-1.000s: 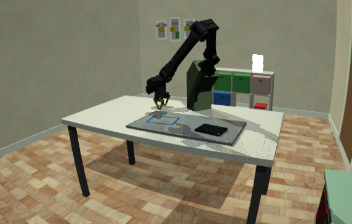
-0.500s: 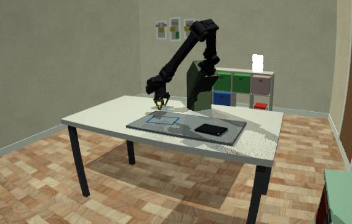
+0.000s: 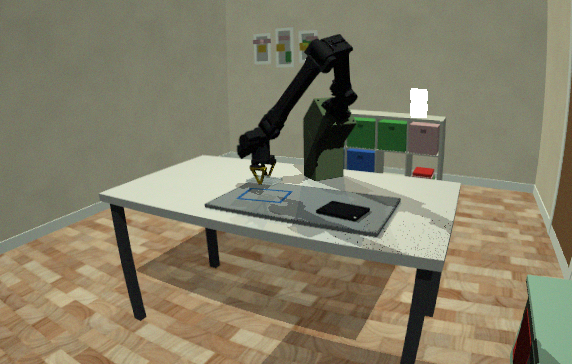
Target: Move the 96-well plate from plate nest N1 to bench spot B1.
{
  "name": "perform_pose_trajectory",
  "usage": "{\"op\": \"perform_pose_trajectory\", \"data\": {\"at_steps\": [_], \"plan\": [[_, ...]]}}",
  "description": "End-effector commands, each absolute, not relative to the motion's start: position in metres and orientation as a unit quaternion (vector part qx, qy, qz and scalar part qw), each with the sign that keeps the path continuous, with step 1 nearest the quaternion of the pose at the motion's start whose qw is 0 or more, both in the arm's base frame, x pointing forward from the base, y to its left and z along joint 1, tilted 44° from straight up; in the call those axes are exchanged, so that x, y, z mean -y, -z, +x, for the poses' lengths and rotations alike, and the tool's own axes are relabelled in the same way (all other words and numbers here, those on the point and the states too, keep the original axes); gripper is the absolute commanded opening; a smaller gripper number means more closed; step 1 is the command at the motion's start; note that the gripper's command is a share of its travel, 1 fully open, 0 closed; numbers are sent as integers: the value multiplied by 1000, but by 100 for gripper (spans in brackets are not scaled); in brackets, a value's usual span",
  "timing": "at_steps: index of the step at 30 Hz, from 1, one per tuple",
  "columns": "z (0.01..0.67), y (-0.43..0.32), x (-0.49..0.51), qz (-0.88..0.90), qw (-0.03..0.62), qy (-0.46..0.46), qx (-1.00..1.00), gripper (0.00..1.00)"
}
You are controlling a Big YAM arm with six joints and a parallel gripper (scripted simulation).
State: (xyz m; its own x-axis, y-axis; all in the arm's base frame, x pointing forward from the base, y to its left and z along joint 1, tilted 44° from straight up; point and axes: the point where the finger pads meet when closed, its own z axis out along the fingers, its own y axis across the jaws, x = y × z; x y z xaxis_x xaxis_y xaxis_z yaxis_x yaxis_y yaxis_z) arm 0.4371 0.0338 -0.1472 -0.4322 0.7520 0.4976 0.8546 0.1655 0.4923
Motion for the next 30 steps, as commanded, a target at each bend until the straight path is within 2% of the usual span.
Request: {"op": "perform_pose_trajectory", "data": {"at_steps": [1, 30], "plan": [[444, 153, -40, -529, 67, 371, 760, 0], [454, 183, -67, -530, 68, 371, 760, 0]]}}
